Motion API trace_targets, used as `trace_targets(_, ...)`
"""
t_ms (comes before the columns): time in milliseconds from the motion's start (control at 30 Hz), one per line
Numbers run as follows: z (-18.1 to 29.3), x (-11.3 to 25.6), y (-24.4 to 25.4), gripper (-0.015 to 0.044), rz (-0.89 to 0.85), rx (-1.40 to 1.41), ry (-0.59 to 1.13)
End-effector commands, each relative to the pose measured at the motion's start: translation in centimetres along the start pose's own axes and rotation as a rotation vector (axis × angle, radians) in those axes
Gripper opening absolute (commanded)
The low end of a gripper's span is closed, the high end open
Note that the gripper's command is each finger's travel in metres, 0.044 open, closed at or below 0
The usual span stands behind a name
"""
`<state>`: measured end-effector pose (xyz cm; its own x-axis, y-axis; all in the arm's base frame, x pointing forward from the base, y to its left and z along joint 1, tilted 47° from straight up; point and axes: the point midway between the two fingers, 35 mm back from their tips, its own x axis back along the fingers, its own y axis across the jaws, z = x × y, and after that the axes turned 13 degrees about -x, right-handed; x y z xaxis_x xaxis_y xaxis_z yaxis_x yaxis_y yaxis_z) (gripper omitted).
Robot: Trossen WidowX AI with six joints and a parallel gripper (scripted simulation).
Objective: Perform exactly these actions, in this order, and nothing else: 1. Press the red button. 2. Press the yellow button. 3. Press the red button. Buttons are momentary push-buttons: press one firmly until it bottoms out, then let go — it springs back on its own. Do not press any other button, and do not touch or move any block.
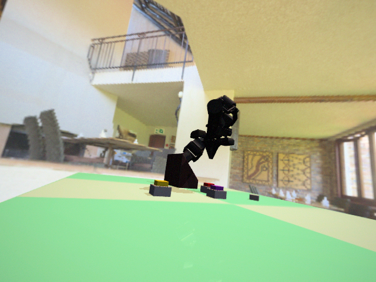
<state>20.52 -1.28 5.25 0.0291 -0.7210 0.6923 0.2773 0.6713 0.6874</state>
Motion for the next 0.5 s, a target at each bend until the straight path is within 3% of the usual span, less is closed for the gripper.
trace_targets(0, 2.5, -1.0, 1.2, 0.002, -0.006, -0.007, 0.005)
trace_targets(133, 2.5, -1.3, 1.2, 0.002, -0.005, -0.007, 0.005)
trace_targets(300, 2.5, -6.9, 1.3, 0.002, -0.008, -0.006, 0.005)
trace_targets(467, 2.6, -7.2, 1.3, 0.002, -0.009, -0.006, 0.005)
